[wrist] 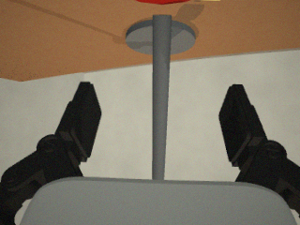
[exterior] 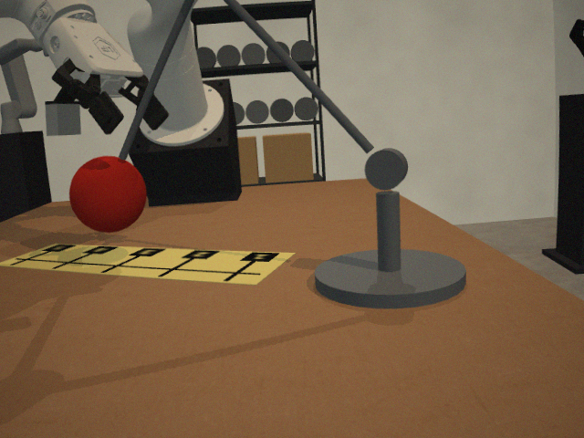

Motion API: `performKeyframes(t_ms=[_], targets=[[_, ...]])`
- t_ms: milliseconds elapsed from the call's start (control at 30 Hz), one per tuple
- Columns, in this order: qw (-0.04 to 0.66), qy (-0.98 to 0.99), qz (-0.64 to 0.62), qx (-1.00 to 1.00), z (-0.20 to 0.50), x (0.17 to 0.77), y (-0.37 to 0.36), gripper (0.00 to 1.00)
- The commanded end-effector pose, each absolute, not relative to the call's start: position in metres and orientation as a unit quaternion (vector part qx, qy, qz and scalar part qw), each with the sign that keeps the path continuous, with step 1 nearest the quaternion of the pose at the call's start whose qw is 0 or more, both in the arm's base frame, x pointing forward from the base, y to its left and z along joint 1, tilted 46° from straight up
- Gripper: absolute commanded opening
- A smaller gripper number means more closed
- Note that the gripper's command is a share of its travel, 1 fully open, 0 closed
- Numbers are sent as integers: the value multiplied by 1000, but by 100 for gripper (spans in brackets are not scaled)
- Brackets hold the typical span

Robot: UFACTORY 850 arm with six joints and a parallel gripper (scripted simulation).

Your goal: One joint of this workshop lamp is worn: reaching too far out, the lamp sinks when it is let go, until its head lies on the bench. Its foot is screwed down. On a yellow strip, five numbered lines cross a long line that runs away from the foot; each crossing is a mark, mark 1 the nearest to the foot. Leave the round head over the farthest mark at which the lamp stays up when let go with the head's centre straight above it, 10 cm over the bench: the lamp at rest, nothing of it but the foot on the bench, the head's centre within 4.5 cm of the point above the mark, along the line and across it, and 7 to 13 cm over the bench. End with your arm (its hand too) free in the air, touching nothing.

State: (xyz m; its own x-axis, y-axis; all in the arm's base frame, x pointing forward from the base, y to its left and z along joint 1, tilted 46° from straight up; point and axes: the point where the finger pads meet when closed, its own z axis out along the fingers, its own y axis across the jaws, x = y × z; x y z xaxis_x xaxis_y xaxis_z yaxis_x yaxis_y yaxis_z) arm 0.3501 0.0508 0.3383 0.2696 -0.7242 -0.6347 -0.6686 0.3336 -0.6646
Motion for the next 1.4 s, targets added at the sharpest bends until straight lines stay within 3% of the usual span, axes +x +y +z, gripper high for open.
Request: performKeyframes(t_ms=[0, 1367], targets=[[550, 604, -26, -577, 339, 350, 51, 100], [550, 604, -26, -577, 351, 329, 32, 100]])
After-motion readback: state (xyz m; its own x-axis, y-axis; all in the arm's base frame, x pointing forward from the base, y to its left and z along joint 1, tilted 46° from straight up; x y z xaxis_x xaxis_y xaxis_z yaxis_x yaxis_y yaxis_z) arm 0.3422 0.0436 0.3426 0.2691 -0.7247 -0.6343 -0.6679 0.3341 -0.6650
